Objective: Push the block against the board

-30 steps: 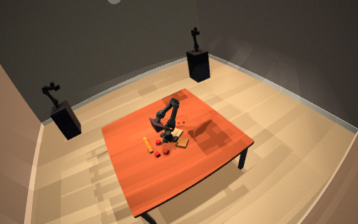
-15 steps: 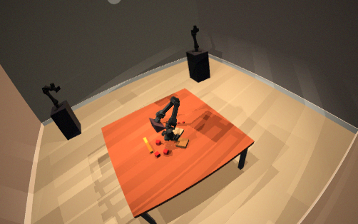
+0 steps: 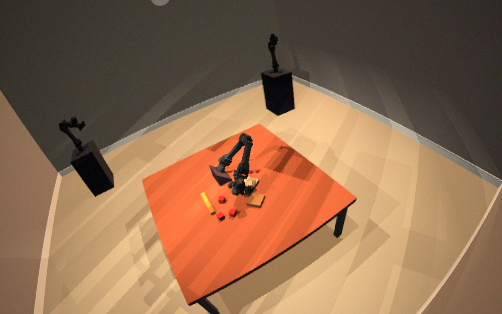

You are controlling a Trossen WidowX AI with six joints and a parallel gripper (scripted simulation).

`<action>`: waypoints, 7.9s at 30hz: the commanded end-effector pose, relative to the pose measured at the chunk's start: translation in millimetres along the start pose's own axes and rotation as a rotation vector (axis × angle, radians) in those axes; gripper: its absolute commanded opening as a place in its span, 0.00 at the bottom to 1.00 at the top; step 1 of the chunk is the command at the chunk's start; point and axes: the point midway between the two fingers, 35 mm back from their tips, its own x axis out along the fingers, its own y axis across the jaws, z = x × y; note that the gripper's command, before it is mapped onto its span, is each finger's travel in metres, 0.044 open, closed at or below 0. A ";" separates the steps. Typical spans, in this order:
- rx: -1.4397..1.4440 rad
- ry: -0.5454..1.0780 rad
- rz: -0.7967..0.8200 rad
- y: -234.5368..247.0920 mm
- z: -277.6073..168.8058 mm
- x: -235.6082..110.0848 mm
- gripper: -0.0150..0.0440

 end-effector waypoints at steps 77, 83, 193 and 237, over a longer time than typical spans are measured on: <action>0.005 0.011 -0.005 -1.3 36.7 3.4 0.25; 0.005 0.011 -0.005 -1.7 42.3 3.6 0.25; -3.132 0.012 0.029 -36.6 -201.8 -53.1 0.25; -3.134 0.020 0.014 -31.5 -150.5 2.0 0.25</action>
